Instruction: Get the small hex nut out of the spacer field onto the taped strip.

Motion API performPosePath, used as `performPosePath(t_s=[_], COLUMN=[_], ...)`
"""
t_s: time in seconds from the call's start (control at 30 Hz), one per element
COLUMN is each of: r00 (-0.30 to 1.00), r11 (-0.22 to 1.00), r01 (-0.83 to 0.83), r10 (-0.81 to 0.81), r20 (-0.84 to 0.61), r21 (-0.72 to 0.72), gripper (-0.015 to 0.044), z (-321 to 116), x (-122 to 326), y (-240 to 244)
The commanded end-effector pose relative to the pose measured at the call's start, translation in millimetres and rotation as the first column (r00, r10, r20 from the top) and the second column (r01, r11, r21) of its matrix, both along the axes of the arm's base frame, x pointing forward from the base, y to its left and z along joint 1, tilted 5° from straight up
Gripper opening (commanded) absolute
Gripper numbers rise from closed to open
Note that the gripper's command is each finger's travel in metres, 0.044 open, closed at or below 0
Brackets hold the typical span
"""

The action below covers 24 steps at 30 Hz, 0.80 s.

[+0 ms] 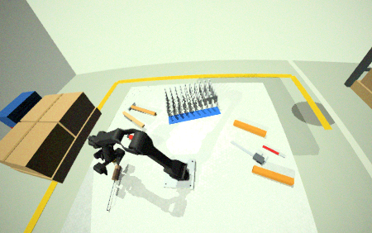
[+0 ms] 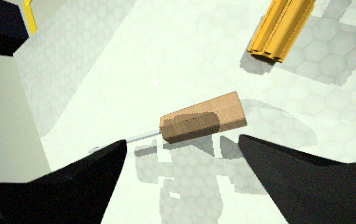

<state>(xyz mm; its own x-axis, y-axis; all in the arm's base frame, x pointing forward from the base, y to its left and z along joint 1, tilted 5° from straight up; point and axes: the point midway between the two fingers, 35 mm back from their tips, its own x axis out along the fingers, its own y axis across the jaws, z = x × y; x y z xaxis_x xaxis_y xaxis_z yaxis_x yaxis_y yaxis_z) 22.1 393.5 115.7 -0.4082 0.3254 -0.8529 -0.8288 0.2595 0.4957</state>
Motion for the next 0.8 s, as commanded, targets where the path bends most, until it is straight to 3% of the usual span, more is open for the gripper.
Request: performPosePath(t_s=[0.0,0.1,0.67,0.77], r00=[0.649,0.554,0.550,0.550], r11=[0.642,0.534,0.529,0.529], r01=[0.511,0.535,0.535,0.535], r10=[-0.724,-0.807,-0.810,-0.810], r20=[-0.233,-0.205,-0.204,-0.204], r21=[-0.571,-0.655,-0.659,-0.659], gripper=[0.0440,0.0440,0.0440,0.0361], z=[10.0,11.1,11.1,11.1], x=[7.6,8.6,8.7,8.7], y=[5.1,5.4,5.5,5.5])
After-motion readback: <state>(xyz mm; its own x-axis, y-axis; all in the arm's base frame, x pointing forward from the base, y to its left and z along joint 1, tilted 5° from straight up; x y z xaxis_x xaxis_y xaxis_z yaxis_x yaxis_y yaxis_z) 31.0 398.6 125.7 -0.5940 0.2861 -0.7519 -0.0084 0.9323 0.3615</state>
